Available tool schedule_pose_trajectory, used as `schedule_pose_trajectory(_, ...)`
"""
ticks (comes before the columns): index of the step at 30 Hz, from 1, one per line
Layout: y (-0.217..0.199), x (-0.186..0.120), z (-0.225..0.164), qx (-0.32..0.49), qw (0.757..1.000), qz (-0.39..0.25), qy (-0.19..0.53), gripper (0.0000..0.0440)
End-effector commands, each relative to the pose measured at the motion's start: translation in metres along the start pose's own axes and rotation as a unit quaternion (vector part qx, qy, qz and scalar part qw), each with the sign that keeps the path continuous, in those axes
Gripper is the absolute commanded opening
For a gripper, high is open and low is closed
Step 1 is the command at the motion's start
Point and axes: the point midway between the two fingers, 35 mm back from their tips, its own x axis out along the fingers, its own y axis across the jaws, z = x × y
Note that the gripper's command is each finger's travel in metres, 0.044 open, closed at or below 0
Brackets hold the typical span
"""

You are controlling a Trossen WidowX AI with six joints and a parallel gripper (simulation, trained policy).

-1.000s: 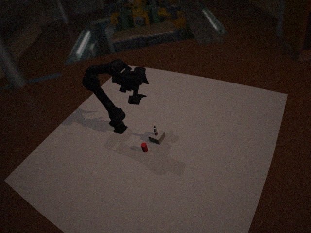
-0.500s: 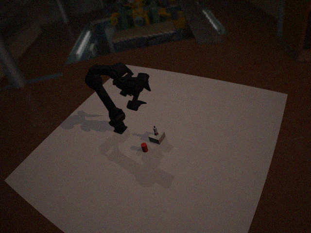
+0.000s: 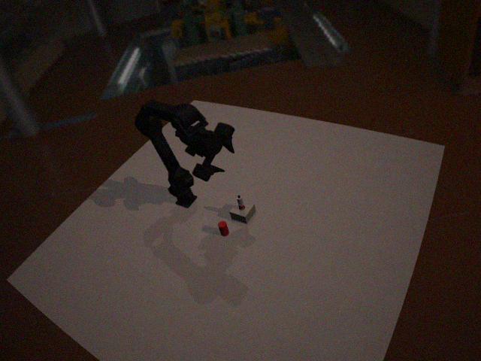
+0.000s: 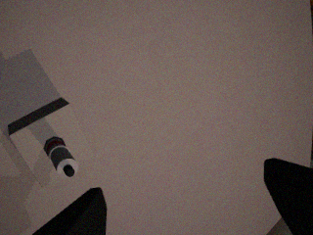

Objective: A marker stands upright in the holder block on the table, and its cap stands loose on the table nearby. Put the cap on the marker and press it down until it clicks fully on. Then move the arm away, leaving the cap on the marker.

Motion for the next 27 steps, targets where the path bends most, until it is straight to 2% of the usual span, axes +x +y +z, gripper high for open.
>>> schedule_pose_trajectory(1,0.010,-0.001,-0.006,0.014,1.000,0.014,0.001,0.0318)
schedule_pose_trajectory(27,0.074,-0.002,-0.029,0.103,0.990,0.095,-0.017,0.0316)
